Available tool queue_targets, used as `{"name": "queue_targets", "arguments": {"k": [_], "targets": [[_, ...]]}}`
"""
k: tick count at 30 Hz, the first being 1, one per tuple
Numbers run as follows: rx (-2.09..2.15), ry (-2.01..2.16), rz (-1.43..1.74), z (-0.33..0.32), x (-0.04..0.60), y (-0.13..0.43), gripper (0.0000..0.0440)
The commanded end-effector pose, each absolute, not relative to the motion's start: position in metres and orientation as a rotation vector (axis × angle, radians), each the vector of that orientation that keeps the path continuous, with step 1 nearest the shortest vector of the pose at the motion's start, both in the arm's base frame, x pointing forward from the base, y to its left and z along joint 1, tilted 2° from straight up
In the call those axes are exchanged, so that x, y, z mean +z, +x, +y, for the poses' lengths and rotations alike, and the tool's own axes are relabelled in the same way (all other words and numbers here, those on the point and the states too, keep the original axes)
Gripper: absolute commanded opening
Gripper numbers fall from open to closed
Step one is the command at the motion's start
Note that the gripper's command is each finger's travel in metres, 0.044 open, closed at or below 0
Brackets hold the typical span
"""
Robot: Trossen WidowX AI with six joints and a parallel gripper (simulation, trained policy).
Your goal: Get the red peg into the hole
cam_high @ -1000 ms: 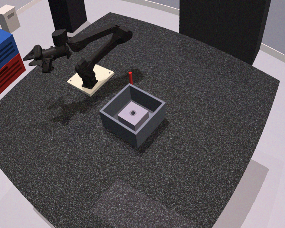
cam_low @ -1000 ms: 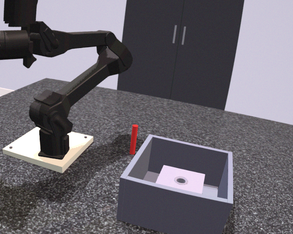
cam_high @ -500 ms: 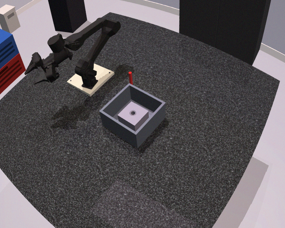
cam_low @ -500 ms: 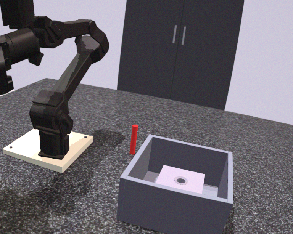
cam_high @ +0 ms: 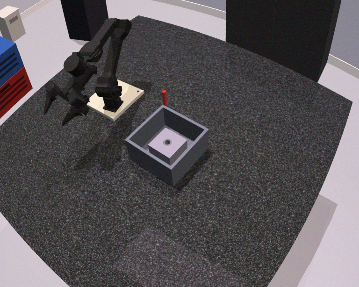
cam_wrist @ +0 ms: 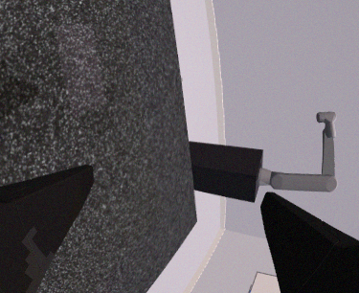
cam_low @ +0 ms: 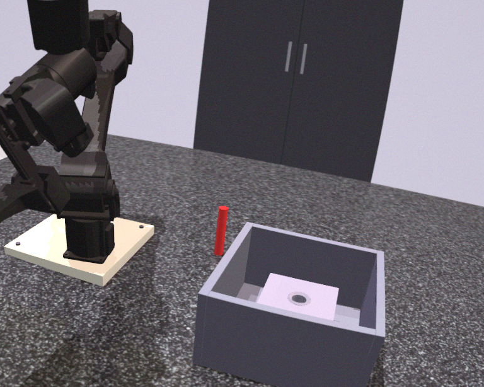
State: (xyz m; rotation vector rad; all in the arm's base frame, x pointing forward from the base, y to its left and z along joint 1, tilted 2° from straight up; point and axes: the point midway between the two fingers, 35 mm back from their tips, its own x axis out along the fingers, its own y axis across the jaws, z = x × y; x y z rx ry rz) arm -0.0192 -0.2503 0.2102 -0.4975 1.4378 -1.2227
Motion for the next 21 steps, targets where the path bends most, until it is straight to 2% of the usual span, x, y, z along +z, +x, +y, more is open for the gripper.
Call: {"name": "queue_targets", "arguments": {"k": [1,21], "targets": [[-1.193,-0.436,1.392,-0.251,0.205,-0.002,0.044],[-0.916,0.014,1.164,-0.196,0.175,0.144,0.044]]}}
